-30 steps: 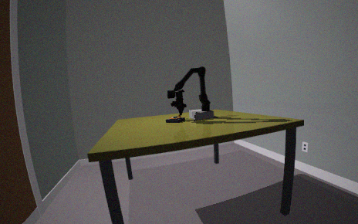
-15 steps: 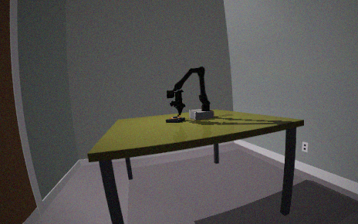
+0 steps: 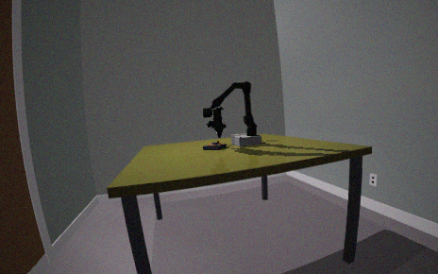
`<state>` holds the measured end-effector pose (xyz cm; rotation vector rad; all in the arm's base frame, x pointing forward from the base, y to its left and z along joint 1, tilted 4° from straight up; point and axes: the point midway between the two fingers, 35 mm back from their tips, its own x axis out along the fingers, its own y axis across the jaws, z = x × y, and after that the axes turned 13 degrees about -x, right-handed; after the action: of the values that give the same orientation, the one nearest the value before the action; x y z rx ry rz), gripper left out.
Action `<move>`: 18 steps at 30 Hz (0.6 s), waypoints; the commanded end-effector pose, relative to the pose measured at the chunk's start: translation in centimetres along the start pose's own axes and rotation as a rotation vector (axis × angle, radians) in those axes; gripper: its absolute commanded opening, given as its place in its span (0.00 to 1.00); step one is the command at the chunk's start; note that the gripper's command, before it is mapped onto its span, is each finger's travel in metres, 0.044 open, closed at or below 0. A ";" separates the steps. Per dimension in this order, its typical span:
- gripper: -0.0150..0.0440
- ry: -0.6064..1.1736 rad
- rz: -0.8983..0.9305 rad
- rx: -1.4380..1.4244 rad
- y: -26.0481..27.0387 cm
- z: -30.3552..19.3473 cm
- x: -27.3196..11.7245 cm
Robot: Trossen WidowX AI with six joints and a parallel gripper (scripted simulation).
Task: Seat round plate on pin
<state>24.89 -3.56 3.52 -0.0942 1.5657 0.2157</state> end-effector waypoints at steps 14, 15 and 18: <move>0.25 -0.013 -0.005 -0.001 0.0 0.2 -1.4; 0.25 -0.013 -0.005 -0.001 0.0 0.2 -1.4; 0.25 -0.013 -0.005 -0.001 0.0 0.2 -1.4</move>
<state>25.09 -3.62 4.98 -0.0979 1.5516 0.2125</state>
